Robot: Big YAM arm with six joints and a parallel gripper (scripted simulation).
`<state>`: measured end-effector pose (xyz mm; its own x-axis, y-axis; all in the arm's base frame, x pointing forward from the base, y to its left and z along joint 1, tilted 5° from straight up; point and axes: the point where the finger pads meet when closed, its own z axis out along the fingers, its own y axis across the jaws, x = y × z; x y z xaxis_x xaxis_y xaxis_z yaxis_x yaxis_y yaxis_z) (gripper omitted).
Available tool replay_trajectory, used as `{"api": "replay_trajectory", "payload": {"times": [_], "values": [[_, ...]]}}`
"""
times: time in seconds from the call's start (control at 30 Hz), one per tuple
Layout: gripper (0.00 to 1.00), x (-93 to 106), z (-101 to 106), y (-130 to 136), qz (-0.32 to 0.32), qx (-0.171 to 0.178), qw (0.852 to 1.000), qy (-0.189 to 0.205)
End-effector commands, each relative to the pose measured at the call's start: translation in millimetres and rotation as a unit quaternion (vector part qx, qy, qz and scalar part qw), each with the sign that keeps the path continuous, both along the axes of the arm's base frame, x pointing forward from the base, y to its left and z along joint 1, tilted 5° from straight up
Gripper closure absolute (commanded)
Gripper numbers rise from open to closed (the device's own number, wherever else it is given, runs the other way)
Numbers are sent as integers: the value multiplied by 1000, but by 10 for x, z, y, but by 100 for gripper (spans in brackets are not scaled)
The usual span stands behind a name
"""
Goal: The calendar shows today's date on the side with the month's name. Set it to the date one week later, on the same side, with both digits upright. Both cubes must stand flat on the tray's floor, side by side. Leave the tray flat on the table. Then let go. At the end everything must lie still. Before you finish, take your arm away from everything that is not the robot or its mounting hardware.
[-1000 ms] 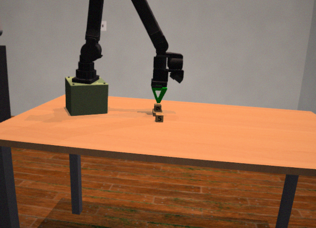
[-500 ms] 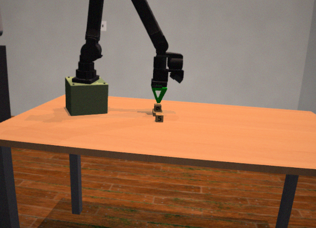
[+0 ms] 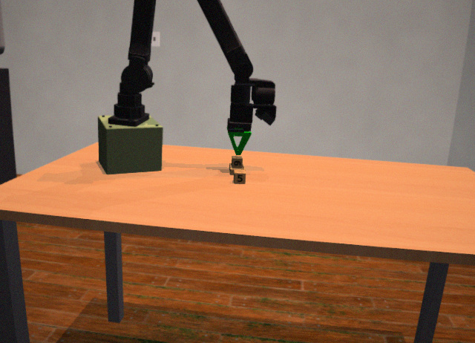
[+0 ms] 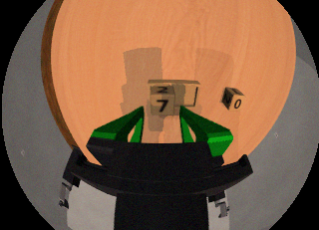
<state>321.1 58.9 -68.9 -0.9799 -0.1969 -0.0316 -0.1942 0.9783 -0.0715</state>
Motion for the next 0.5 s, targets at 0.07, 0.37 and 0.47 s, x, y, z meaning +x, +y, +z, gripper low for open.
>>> {"api": "replay_trajectory", "payload": {"times": [0.07,0.37,0.47], "values": [[54,64,-28,-26,2,-1,1000,-7],[54,38,-37,-39,1,-1,1000,-5],[54,73,-23,-35,1,-1,1000,-8]]}}
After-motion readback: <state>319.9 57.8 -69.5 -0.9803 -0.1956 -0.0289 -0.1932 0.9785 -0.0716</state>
